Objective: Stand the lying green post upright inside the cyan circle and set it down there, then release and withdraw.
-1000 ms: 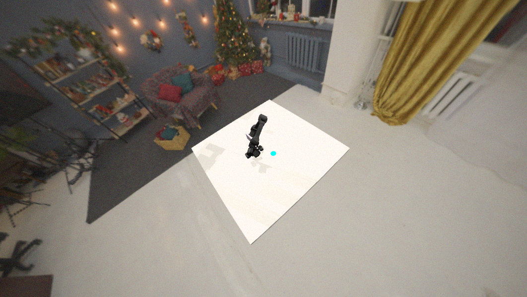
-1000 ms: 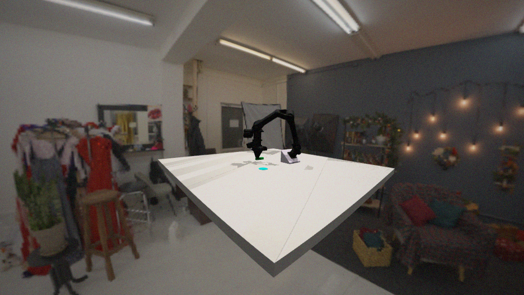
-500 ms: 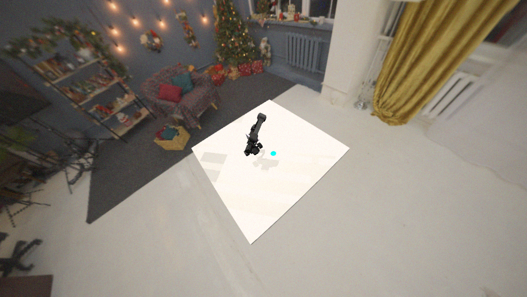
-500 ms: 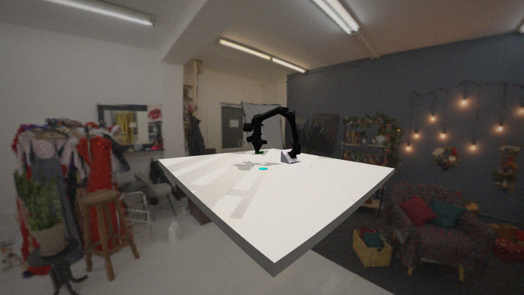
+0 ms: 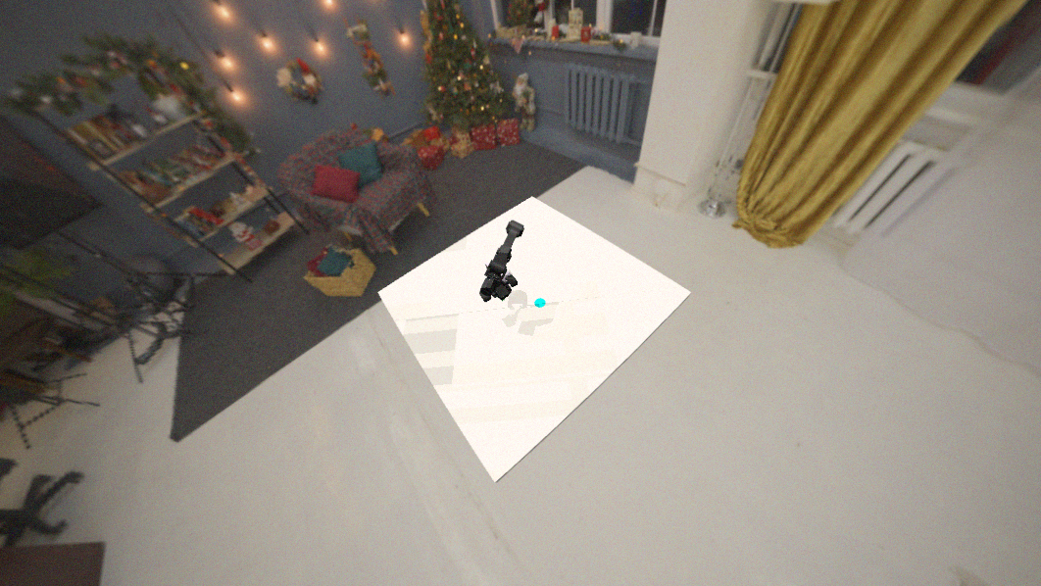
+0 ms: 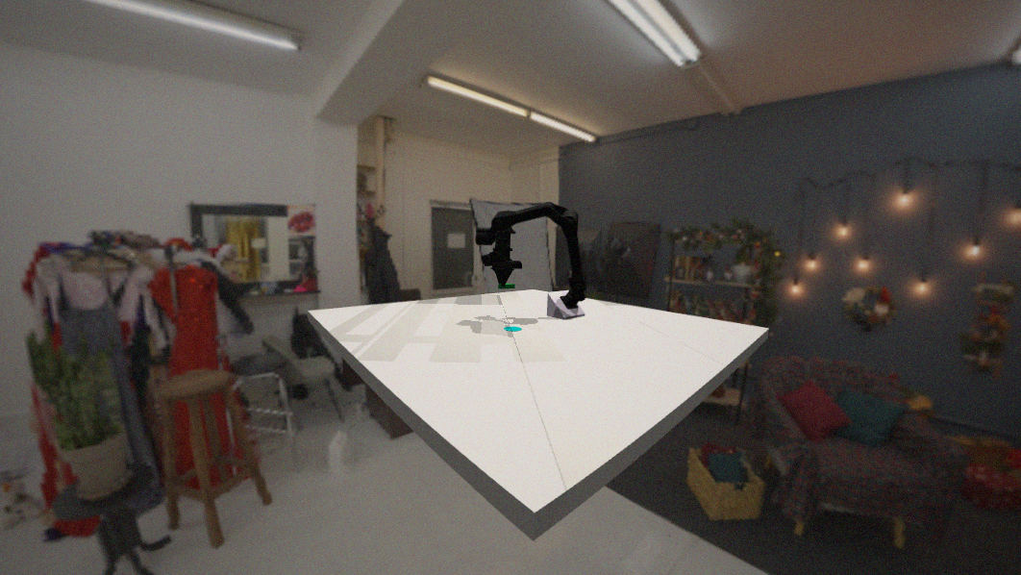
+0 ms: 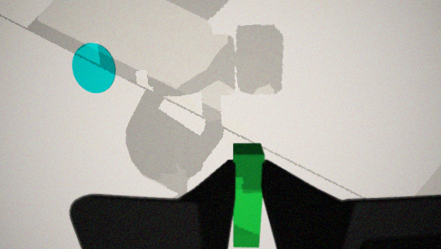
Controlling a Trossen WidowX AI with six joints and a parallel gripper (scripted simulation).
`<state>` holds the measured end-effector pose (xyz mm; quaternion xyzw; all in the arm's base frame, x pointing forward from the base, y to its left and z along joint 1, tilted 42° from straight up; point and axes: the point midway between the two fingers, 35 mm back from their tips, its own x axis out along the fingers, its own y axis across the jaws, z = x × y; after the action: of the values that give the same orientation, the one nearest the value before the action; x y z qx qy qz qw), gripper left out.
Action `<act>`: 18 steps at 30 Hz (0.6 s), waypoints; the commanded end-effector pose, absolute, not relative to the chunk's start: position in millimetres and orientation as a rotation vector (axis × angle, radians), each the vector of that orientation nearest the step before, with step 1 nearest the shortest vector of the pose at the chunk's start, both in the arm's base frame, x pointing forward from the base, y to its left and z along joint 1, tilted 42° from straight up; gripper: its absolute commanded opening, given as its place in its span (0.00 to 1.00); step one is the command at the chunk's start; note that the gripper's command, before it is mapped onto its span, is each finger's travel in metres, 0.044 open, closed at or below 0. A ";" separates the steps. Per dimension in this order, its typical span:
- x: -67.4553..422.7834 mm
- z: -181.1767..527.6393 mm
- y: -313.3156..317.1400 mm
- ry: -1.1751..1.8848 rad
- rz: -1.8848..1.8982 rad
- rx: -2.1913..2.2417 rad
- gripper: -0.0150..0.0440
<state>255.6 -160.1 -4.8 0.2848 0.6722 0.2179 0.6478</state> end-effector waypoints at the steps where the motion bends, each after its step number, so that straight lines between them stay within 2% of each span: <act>1: 257.3 0.0 -162.5 1.529 0.495 0.633 0.29; 18: 287.1 33.0 -138.3 1.552 0.433 0.682 0.29</act>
<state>279.8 -141.4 24.3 0.2955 0.6833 0.1966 0.6381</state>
